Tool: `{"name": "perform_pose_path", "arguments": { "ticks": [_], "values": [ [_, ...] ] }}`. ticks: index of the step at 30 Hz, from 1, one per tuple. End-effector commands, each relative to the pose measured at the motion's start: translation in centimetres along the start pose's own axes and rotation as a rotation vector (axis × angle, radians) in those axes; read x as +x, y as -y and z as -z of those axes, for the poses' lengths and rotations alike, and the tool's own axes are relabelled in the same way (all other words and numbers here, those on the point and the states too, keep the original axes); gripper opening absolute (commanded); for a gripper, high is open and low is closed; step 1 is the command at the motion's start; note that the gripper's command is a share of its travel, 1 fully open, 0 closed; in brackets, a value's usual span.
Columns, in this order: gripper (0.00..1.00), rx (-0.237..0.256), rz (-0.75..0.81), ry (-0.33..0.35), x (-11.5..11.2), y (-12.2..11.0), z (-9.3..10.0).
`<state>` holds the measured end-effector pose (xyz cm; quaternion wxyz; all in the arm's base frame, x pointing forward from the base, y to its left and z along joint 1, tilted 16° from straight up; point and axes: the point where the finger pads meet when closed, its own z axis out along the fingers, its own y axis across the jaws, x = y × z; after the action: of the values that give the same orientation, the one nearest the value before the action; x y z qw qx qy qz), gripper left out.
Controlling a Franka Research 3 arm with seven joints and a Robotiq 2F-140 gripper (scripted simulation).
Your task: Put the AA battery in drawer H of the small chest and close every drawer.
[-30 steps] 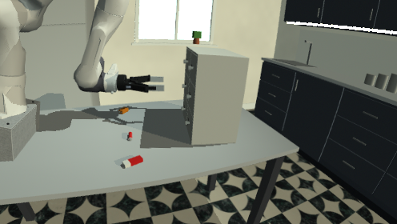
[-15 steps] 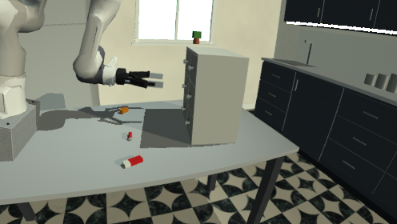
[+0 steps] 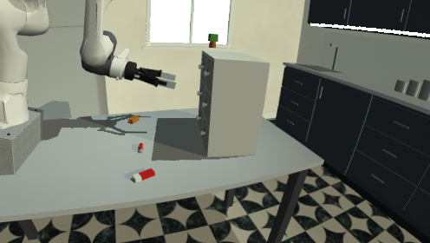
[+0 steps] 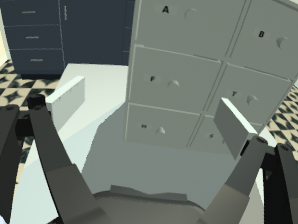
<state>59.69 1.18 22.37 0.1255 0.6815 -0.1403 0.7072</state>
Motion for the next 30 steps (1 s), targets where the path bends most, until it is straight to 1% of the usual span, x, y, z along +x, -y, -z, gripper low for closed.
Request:
{"name": "perform_pose_path", "arguments": {
  "ticks": [1,9,16,18,23,25,30],
  "values": [
    [1.00,0.008,-0.010,0.131,-2.4,0.1,0.9],
    [1.00,0.009,-0.010,0.293,-1.7,0.1,2.1],
    [1.00,0.009,-0.009,0.477,-0.8,0.0,3.6],
    [1.00,0.009,-0.009,0.477,-0.8,0.0,3.6],
    [1.00,0.010,-0.008,0.631,-0.1,0.0,4.8],
    [1.00,0.009,-0.007,0.678,0.1,0.0,5.2],
    [1.00,0.012,-0.008,0.746,0.5,0.0,5.7]
  ]
}}
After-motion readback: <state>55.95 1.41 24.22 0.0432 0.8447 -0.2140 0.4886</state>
